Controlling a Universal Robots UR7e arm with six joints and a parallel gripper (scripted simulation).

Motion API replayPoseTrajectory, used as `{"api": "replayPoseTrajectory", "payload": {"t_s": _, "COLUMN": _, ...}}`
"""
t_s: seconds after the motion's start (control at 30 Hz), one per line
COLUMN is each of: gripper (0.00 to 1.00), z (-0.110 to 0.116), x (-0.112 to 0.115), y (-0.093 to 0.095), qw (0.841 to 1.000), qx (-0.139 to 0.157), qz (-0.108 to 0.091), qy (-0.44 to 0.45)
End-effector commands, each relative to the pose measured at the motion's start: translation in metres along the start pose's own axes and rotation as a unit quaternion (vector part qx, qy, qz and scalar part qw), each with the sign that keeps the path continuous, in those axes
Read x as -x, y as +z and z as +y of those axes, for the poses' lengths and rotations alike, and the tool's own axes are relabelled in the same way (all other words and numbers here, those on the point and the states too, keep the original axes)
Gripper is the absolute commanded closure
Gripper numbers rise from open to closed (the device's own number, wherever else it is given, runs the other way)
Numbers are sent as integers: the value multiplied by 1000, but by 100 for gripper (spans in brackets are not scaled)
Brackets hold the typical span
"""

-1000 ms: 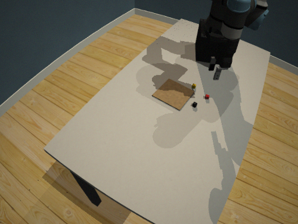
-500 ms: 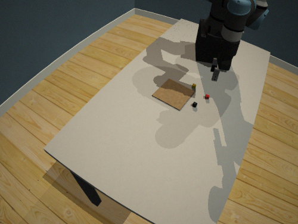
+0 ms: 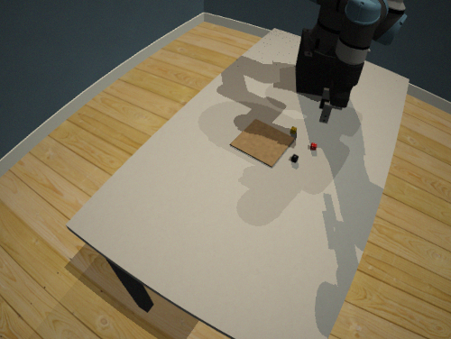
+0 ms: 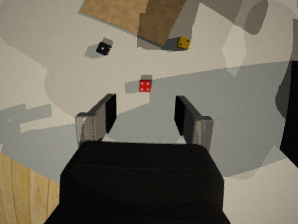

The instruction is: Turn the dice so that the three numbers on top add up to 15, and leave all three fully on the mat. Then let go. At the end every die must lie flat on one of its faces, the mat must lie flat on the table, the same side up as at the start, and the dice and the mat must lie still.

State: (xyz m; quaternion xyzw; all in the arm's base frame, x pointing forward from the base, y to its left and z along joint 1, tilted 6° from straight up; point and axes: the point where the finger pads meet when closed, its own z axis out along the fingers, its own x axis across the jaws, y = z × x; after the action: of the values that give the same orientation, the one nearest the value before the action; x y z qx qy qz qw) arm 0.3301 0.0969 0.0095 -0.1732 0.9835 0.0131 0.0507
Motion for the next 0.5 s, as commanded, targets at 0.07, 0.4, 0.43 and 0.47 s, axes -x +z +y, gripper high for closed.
{"api": "replayPoseTrajectory", "payload": {"t_s": 0.07, "gripper": 0, "z": -1, "x": 2, "y": -1, "qw": 1000, "qx": -1, "qz": -1, "qy": 0}}
{"api": "replayPoseTrajectory", "payload": {"t_s": 0.4, "gripper": 0, "z": -1, "x": 2, "y": -1, "qw": 1000, "qx": -1, "qz": -1, "qy": 3}}
{"api": "replayPoseTrajectory", "payload": {"t_s": 0.43, "gripper": 0, "z": -1, "x": 2, "y": -1, "qw": 1000, "qx": -1, "qz": -1, "qy": 4}}
{"api": "replayPoseTrajectory", "payload": {"t_s": 0.47, "gripper": 0, "z": -1, "x": 2, "y": -1, "qw": 1000, "qx": -1, "qz": -1, "qy": 5}}
